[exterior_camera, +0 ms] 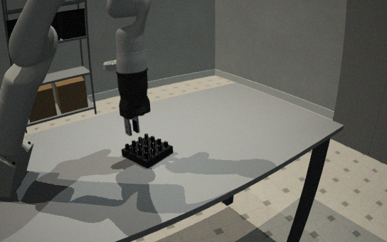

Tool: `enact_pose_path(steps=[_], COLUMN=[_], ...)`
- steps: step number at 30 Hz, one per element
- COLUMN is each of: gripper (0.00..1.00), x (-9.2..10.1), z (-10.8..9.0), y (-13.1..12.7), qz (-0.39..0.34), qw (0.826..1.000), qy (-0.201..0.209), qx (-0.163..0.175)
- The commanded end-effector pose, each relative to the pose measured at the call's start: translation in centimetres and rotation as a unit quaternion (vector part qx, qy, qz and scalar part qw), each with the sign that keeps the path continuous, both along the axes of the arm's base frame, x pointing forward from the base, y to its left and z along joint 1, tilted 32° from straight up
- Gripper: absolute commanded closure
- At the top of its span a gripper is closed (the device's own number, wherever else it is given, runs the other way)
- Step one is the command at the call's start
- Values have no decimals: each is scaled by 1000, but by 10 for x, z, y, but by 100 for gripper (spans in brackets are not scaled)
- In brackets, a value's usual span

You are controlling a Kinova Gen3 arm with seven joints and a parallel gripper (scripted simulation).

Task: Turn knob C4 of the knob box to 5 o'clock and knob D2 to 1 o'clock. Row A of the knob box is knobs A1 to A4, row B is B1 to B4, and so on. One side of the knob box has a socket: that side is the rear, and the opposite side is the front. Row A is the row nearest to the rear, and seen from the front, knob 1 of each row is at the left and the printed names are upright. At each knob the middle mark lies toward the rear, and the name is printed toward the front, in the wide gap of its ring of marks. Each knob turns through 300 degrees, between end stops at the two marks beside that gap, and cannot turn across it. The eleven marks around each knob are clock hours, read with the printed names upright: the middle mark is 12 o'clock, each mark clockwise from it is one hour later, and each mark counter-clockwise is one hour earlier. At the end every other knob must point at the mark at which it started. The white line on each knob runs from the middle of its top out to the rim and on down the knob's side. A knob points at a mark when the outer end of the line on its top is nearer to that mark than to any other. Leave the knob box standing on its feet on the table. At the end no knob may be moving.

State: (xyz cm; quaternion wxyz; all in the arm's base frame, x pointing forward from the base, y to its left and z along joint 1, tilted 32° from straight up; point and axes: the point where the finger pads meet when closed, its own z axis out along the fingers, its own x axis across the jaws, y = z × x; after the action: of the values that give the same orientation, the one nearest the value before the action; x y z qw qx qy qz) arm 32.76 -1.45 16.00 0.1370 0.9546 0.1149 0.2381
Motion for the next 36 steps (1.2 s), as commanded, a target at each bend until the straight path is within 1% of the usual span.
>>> enact_pose_path(steps=[1, 5, 9, 36], gripper=[54, 54, 54, 54], x=[-1, -4, -4, -5], z=[1, 0, 0, 0], y=[2, 3, 3, 3], qz=[21, 44, 52, 53], qw=[1000, 999, 998, 998], qy=[5, 11, 13, 13], qx=[-10, -24, -29, -29])
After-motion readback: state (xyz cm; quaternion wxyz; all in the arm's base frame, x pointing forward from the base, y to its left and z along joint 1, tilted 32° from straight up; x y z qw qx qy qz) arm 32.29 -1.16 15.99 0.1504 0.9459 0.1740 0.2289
